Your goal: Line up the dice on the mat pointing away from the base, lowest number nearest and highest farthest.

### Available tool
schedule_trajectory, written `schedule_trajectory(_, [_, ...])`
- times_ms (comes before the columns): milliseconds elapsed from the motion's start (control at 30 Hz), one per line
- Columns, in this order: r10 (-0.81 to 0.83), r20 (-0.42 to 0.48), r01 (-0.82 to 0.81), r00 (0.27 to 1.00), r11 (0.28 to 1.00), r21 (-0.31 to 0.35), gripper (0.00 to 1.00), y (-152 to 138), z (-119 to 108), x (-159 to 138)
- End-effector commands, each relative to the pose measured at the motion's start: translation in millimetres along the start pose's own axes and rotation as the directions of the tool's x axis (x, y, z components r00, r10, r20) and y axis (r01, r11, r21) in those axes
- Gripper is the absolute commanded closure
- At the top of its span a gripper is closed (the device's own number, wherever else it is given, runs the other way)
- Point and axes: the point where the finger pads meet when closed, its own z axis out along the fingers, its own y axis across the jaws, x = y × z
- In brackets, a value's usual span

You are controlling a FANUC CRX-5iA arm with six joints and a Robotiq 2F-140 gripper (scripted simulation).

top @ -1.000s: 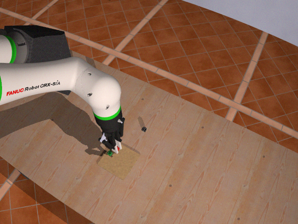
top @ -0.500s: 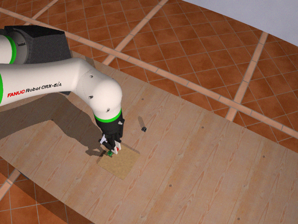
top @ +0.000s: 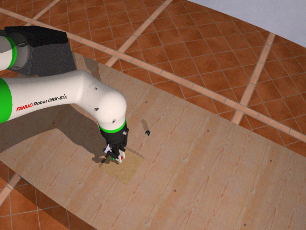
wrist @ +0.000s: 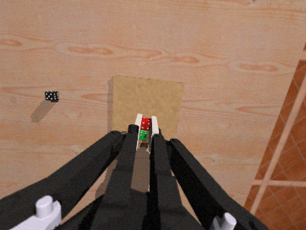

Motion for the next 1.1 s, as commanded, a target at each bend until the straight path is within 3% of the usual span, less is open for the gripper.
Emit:
schedule_trajectory(0, [0.000, -0.002, 0.000, 1.000, 1.000, 0.000, 0.93, -0.1, 14.9, 0.8])
schedule_trajectory(400, [0.000, -0.002, 0.000, 1.000, 1.000, 0.000, 0.93, 0.0, 46.7, 1.2])
schedule_trajectory(1067, [0.000, -0.002, 0.000, 1.000, 1.000, 0.000, 0.93, 0.0, 48.9, 1.2])
